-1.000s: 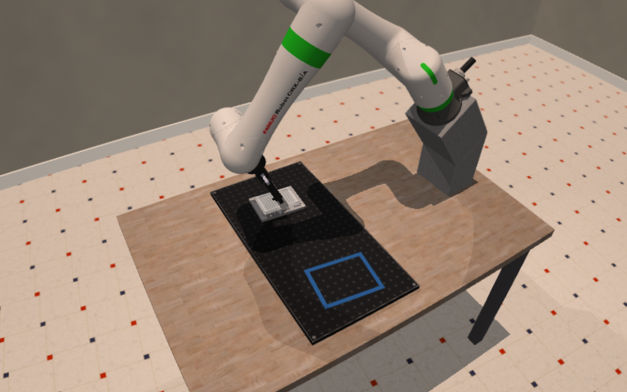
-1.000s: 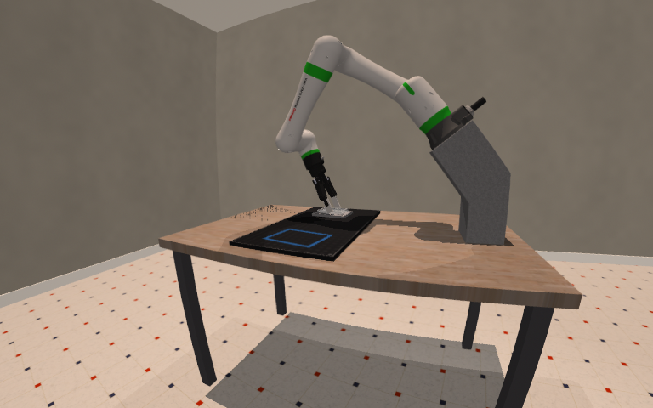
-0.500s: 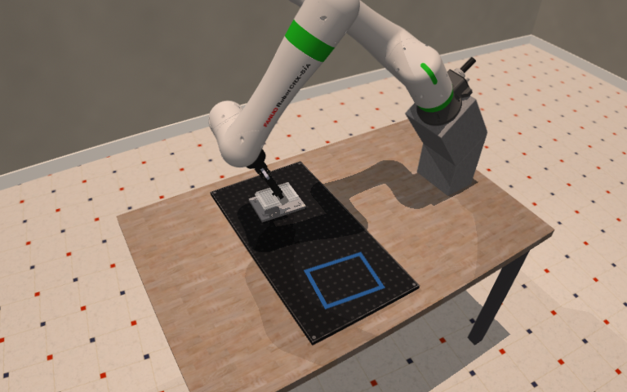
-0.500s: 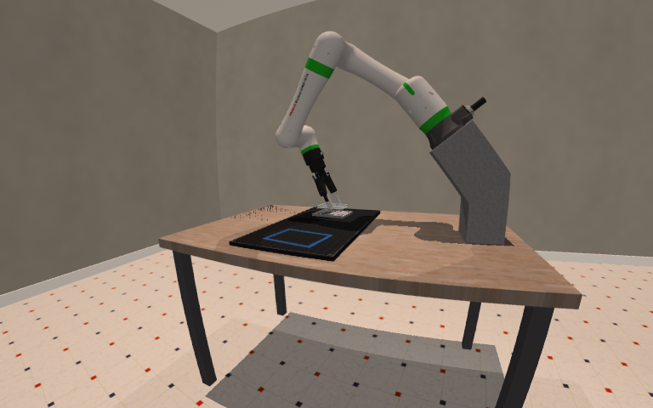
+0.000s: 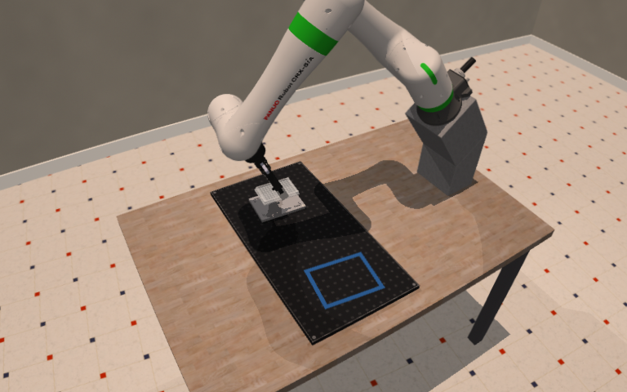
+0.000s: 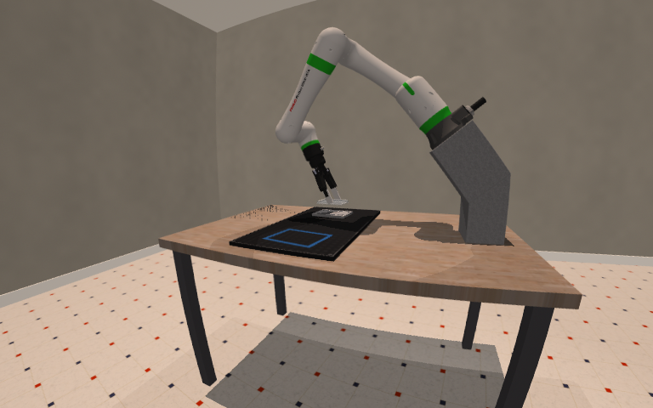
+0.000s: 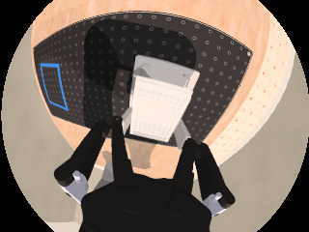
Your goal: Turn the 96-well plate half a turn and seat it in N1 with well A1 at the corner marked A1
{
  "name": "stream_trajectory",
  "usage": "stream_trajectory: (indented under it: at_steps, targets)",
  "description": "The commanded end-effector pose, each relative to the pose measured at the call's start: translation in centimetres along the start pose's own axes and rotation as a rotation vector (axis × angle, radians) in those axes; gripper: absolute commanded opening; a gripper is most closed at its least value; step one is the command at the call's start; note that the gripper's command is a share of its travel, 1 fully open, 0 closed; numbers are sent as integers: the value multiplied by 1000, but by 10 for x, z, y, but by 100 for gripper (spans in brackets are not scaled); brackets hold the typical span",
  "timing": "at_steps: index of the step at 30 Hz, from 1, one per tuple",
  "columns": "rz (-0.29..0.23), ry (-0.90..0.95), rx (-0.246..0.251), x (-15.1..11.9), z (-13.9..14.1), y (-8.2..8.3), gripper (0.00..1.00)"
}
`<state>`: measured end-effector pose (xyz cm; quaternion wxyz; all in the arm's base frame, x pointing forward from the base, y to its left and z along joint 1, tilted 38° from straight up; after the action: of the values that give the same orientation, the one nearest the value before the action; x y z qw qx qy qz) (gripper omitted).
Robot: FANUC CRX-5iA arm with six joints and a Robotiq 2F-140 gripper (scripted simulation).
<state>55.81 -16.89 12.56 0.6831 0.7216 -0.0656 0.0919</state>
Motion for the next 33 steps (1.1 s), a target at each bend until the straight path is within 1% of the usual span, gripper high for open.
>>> stream_trajectory:
  at_steps: [1,3,10,29,33]
  targets:
    - [0,0,0,-3,0,6,0]
    - [0,0,0,-3,0,6,0]
    - [0,0,0,-7,-1,16,0]
    - [0,0,0,-7,-1,16,0]
    - [5,-121,56,-8,-13,15,0]
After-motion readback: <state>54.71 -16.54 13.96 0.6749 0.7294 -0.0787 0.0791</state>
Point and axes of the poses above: the point where the finger pads meet when closed, its own y axis back along the fingers, its own z axis across the jaws, x = y × z, the point moved 2 cm from there along y, back along the fingers, and after that the axes turned 5 degrees about y, right-handed, at the moved point
